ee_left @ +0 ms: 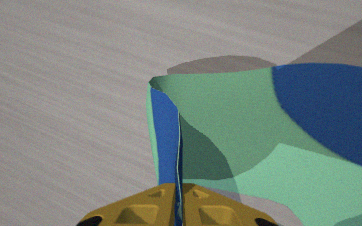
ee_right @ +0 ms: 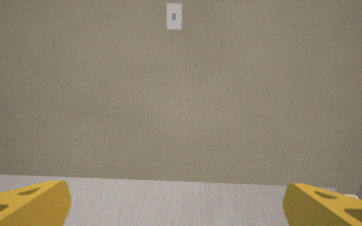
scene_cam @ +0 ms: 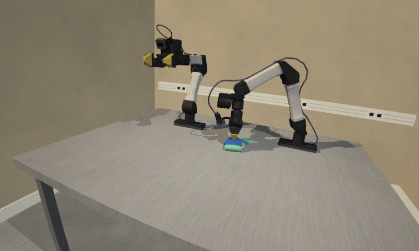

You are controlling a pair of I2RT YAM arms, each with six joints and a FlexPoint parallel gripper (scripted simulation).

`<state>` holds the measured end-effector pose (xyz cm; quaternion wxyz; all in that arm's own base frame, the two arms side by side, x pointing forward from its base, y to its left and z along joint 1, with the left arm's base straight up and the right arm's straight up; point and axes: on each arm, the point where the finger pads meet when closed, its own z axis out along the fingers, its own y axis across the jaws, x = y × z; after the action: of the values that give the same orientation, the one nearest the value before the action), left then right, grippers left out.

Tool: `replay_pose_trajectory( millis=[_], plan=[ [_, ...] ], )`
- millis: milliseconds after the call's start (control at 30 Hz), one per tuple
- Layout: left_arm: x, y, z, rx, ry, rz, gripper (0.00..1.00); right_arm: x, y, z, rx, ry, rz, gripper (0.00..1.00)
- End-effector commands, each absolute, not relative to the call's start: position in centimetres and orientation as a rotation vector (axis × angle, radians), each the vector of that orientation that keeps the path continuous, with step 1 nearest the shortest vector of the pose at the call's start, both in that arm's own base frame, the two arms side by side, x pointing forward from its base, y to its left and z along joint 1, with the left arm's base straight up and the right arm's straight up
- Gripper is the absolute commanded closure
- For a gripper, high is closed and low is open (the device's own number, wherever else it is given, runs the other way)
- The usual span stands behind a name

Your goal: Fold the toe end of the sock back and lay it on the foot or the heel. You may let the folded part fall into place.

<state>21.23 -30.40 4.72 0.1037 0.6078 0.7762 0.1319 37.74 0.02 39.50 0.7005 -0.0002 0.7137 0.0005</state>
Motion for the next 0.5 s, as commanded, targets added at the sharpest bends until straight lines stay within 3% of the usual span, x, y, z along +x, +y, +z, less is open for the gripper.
replay_pose_trajectory(
  millis=[0,467],
  plan=[
    [21.0,-30.7,4.2,1.705,2.261,0.46,0.95,37.5,0.0,40.2,0.0,1.571,0.0,0.0],
    [20.4,-31.4,4.7,1.713,2.227,0.453,0.95,37.5,0.0,40.2,0.0,1.571,0.0,0.0]
  ],
)
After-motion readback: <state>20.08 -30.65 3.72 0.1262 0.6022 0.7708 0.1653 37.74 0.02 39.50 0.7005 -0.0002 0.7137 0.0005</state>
